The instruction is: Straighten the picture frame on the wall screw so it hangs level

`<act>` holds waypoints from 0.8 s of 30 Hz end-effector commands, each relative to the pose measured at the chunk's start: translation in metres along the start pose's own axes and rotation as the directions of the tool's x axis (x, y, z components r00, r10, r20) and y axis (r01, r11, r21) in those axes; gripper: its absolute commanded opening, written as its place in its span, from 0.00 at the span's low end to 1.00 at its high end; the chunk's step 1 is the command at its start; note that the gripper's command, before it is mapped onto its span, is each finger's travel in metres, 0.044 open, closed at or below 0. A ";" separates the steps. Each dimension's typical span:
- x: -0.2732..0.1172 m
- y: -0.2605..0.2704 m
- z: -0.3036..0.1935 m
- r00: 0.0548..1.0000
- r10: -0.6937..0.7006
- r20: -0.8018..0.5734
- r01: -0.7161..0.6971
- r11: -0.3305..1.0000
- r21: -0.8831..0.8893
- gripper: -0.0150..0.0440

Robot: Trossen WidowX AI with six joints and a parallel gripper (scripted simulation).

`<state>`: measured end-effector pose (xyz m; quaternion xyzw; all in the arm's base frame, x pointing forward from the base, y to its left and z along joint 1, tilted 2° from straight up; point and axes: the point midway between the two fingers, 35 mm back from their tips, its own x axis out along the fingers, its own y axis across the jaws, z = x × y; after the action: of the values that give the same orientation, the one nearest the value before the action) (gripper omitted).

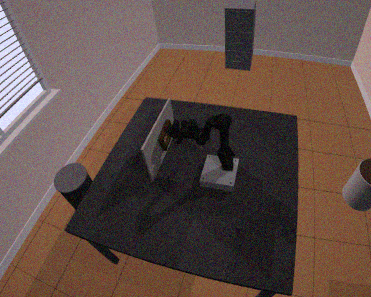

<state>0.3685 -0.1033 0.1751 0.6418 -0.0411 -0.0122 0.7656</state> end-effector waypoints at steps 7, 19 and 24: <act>0.000 0.001 0.000 1.000 0.002 0.001 -0.002 1.000 0.001 0.25; 0.000 -0.001 0.000 1.000 -0.002 -0.001 0.002 0.998 0.070 0.25; 0.000 -0.002 0.000 1.000 -0.002 -0.001 0.002 0.995 0.097 0.25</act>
<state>0.3684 -0.1038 0.1733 0.6700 -0.0403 -0.0127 0.7411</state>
